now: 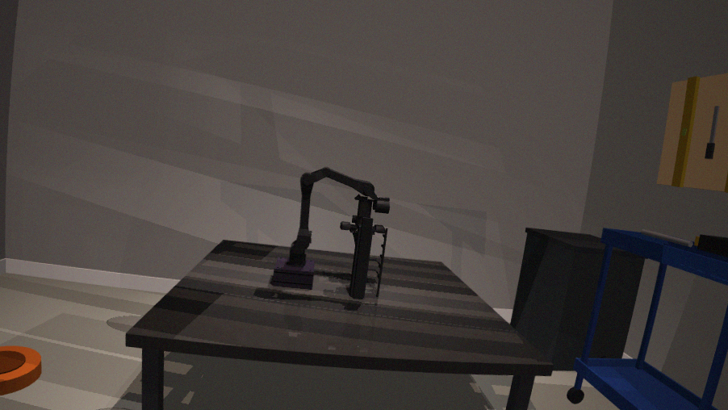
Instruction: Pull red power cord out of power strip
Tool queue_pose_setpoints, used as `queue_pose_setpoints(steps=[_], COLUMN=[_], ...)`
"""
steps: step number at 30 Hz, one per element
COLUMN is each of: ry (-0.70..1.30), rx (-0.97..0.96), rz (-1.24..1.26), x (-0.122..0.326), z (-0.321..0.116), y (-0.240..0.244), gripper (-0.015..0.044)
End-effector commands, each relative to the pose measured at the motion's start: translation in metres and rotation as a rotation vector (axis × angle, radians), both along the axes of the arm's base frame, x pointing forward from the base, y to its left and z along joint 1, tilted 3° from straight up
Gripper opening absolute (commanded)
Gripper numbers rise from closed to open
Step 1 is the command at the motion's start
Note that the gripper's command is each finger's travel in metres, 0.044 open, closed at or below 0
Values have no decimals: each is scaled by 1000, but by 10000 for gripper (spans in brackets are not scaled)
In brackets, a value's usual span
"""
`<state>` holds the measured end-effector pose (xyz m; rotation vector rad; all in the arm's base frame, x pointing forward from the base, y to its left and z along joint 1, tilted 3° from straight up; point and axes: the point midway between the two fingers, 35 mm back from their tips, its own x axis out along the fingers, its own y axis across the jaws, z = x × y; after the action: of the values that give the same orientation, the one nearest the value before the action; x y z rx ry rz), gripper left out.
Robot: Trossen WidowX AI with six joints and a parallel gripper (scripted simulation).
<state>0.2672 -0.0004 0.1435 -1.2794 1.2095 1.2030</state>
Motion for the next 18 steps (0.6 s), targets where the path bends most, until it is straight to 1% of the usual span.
queue_pose_setpoints(steps=[1,8,11,18], ry=[9,9,3,3], rx=[3,3,0,0], rz=[5,5,0,0], x=[-2,-2,-1,-1], z=[-6,-6,-4,-4], y=[0,0,0,0], gripper=[160,160,81,35])
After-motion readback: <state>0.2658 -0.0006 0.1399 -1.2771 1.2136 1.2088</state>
